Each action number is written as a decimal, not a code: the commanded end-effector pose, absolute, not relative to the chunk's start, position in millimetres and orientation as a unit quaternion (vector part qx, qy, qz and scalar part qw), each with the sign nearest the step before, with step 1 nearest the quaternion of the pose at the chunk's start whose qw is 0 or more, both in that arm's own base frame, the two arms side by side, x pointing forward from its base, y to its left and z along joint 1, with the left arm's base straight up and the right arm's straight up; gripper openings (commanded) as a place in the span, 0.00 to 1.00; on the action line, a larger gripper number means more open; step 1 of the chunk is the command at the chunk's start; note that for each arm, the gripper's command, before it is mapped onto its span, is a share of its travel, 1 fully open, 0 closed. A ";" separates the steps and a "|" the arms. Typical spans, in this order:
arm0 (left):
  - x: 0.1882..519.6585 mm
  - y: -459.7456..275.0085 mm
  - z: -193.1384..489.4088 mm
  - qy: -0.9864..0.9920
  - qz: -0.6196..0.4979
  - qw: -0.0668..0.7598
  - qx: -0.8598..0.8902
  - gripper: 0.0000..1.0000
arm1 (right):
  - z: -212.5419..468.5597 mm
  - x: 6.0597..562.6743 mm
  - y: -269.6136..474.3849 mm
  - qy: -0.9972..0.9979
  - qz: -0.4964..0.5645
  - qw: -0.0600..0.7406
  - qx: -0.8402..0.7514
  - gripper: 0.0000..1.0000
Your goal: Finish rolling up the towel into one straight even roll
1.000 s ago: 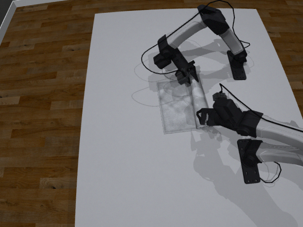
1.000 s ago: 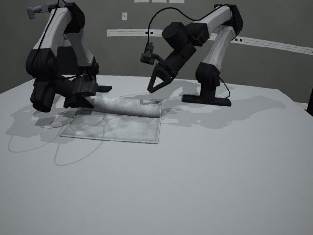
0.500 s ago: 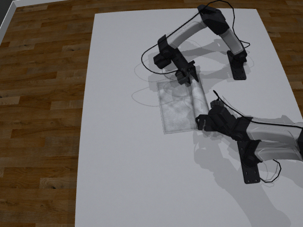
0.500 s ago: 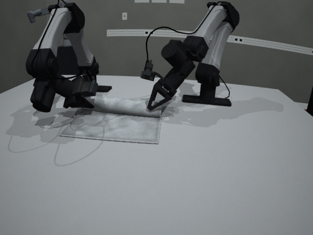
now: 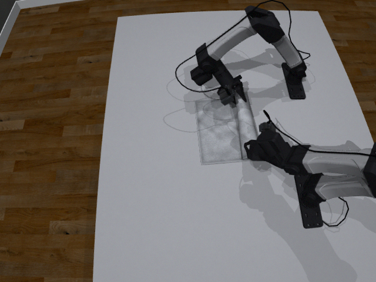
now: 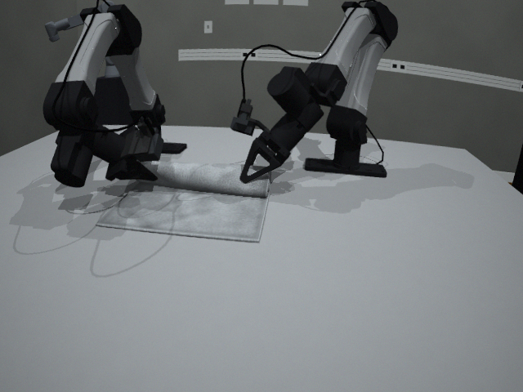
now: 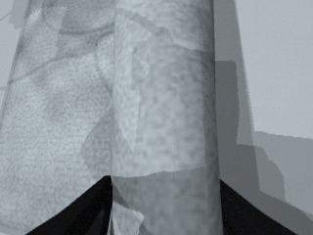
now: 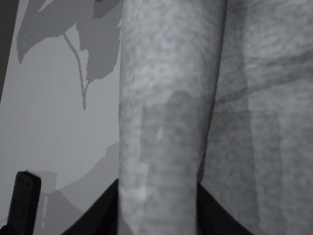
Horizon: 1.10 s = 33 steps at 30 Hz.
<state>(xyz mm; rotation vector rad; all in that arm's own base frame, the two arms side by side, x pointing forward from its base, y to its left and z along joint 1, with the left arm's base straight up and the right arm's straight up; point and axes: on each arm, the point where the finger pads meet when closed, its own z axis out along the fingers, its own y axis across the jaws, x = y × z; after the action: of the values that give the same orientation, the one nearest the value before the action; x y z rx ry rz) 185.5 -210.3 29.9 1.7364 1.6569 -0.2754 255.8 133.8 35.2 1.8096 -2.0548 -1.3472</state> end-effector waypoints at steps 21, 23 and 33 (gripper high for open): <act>186.4 -210.3 29.3 0.639 -0.109 0.358 0.672 0.33 | 31.5 254.5 135.8 -0.669 -0.443 0.054 0.594 0.34; 186.4 -210.3 29.3 0.639 -0.109 0.358 0.672 0.32 | 31.5 254.5 135.8 -0.669 -0.443 0.054 0.594 0.34; 186.4 -210.3 29.3 0.639 -0.109 0.358 0.672 0.31 | 36.9 254.5 135.8 -0.669 -0.443 0.054 0.594 0.58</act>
<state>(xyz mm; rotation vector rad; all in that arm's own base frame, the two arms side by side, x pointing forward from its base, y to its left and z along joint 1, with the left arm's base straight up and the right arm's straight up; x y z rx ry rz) 187.8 -212.8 33.1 1.7267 1.6394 -0.2743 255.5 133.2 34.9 1.8109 -2.0526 -1.3422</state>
